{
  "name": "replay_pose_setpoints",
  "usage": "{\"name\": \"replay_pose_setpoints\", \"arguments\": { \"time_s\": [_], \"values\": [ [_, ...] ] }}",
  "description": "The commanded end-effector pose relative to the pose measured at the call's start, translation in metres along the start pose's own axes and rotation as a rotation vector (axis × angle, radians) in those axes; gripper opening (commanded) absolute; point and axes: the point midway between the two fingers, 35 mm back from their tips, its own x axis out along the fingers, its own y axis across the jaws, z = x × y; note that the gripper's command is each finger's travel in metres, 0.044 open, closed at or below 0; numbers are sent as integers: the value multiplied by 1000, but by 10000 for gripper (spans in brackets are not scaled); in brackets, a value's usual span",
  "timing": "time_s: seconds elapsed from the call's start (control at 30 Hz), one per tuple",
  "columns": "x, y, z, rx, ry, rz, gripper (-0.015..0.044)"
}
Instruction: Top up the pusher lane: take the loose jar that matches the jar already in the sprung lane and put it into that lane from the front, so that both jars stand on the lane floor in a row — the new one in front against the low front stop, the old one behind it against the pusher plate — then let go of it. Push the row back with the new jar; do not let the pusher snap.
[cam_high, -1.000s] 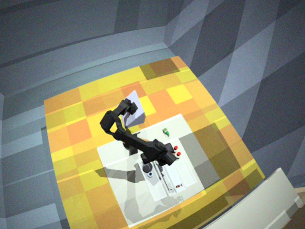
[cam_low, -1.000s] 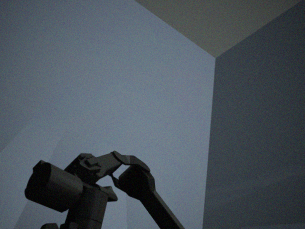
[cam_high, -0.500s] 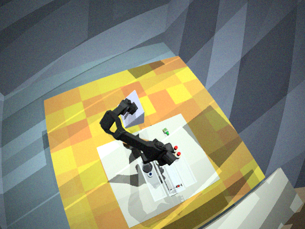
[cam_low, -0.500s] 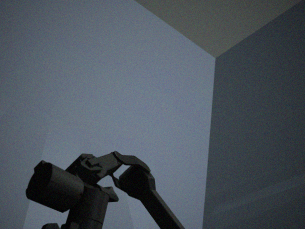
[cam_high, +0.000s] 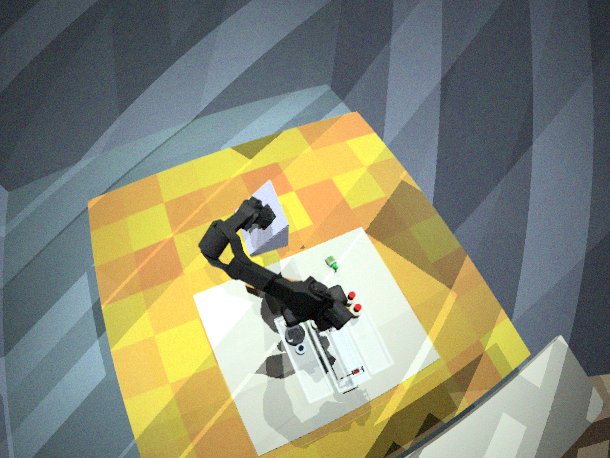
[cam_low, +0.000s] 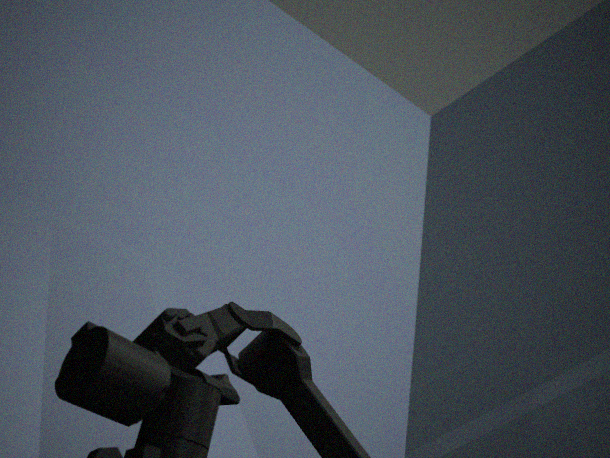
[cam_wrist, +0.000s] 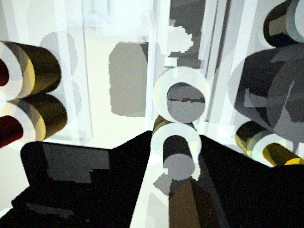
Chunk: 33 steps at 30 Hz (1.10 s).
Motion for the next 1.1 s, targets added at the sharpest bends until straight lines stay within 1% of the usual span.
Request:
{"name": "replay_pose_setpoints", "arguments": {
  "time_s": [0.0, 1.07],
  "values": [
    [0, -1, 1, 6, -9, -6, 0],
    [0, 0, -5, 5, -8, -6, 0]
  ]
}}
